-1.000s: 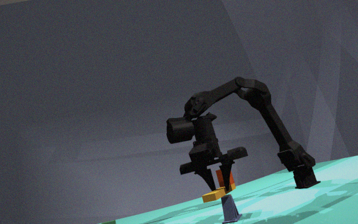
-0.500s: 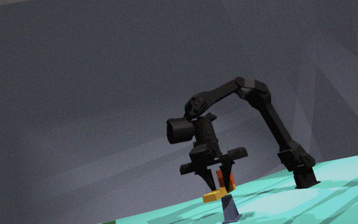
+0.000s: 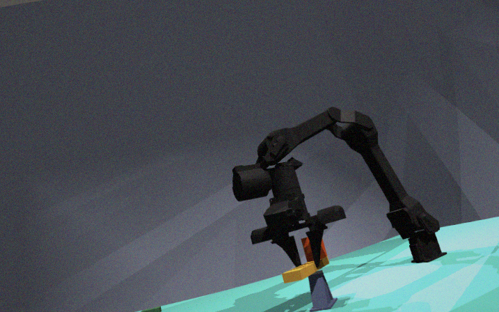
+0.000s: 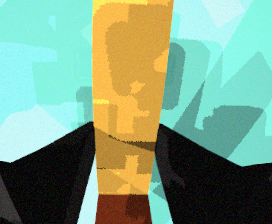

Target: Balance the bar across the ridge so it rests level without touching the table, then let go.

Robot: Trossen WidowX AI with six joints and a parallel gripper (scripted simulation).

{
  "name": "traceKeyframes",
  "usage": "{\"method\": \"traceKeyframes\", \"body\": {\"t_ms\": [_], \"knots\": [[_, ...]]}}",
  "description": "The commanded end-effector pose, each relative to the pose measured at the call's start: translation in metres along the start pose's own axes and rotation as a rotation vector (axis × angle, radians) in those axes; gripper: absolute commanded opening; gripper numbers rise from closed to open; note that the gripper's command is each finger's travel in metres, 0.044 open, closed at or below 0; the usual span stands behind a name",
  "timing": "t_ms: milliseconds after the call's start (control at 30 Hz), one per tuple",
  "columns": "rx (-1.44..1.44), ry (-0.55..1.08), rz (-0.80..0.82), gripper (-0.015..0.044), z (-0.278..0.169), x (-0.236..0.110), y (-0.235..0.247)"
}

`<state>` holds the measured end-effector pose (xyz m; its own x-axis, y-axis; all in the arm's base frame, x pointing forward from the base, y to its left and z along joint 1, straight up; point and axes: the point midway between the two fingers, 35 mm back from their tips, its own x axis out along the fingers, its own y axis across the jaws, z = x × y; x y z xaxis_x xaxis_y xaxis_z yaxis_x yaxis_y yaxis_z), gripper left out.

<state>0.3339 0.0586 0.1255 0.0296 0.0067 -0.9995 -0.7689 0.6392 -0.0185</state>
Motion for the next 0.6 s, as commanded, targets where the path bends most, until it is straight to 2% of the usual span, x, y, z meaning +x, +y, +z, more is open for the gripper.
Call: {"method": "traceKeyframes", "body": {"t_ms": [0,567], "knots": [[0.002,0.000,-0.002,0.0000,-0.0001,0.0003,-0.0003],[0.002,0.000,-0.002,0.0000,-0.0002,0.0018,-0.0003]]}}
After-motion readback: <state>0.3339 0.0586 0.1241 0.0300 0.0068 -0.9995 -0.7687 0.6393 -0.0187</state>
